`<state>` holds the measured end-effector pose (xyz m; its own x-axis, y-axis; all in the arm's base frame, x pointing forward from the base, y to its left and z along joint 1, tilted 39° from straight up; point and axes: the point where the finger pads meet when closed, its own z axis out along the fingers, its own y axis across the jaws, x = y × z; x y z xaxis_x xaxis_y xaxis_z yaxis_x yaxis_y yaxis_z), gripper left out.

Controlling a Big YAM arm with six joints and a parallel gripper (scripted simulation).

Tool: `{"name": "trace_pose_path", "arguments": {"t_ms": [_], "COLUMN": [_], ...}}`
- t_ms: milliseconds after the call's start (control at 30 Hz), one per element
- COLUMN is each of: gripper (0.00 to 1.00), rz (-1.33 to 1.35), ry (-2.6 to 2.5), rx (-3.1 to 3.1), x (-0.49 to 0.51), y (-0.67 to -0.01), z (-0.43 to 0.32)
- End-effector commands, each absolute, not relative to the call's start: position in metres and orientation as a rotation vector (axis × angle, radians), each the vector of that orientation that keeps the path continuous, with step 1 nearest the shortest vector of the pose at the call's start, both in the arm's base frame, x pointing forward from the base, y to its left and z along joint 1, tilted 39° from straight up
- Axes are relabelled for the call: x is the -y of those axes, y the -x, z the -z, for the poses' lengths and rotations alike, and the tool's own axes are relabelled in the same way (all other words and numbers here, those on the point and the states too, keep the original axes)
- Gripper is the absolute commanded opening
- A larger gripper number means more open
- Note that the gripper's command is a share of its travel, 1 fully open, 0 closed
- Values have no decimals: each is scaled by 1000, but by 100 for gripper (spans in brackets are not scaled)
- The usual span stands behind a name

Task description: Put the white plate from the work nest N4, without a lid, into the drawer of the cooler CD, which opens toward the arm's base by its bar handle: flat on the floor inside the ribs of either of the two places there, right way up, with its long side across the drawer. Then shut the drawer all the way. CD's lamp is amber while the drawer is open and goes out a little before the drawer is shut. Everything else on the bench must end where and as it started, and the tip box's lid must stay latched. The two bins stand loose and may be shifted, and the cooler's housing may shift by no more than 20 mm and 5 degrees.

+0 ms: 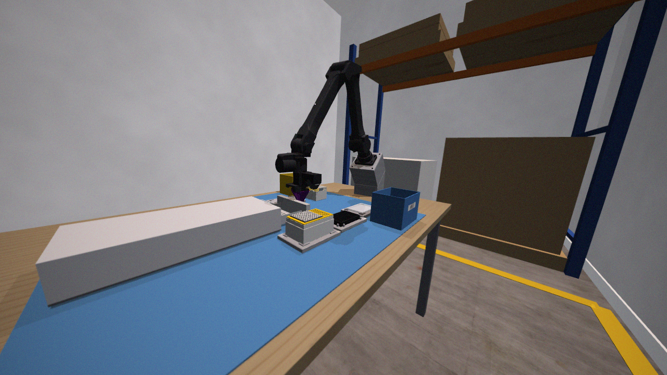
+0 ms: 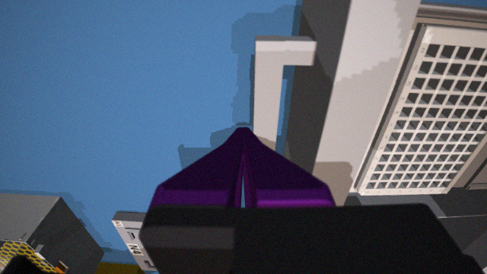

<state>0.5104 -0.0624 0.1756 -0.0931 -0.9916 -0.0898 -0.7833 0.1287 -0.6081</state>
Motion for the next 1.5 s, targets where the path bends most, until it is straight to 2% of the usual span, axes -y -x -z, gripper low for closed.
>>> {"name": "trace_pose_path", "arguments": {"t_ms": [0, 1467], "gripper": [0, 0], "rz": [605, 606], "ry": [1683, 1683], "rx": [-1900, -1900], "x": [64, 65], "y": [-536, -542], "z": [-198, -202]}}
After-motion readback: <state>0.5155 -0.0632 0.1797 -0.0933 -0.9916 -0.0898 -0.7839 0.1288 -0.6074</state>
